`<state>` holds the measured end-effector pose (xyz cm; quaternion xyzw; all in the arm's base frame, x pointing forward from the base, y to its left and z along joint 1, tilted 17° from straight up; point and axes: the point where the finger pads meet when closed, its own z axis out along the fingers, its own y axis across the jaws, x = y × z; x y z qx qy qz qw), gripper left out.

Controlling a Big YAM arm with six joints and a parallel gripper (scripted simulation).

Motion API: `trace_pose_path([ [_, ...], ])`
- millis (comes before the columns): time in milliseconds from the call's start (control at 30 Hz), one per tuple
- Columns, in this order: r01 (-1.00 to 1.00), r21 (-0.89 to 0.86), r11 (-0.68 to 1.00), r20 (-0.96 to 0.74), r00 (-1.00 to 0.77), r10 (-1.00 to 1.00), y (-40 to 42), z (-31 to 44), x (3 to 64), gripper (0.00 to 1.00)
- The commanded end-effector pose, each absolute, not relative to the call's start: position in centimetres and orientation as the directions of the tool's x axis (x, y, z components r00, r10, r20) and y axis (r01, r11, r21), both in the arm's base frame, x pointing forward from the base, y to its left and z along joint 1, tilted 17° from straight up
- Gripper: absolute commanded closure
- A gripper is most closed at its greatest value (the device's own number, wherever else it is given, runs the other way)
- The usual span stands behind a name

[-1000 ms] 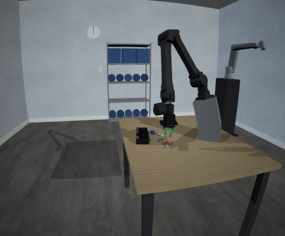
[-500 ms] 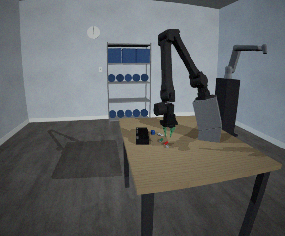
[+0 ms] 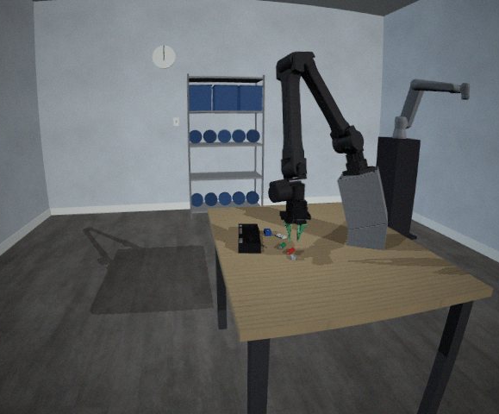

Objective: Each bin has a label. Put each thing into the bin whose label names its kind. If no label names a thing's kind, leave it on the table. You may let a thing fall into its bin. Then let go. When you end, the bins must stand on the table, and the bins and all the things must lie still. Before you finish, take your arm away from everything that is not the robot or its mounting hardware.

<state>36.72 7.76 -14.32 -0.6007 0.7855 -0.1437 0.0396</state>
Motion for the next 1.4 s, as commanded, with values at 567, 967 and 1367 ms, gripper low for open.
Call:
trace_pose_path([
  [567, -0.938, -0.268, 0.222, 0.111, -0.259, -0.959, 7.0, -20.0, 37.9, 0.72],
  [967, -0.933, -0.27, 0.237, 0.11, -0.274, -0.955, 6.2, -21.1, 38.1, 0.72],
  [1367, -0.939, -0.254, 0.232, 0.119, -0.269, -0.956, 6.2, -21.4, 37.7, 0.72],
])
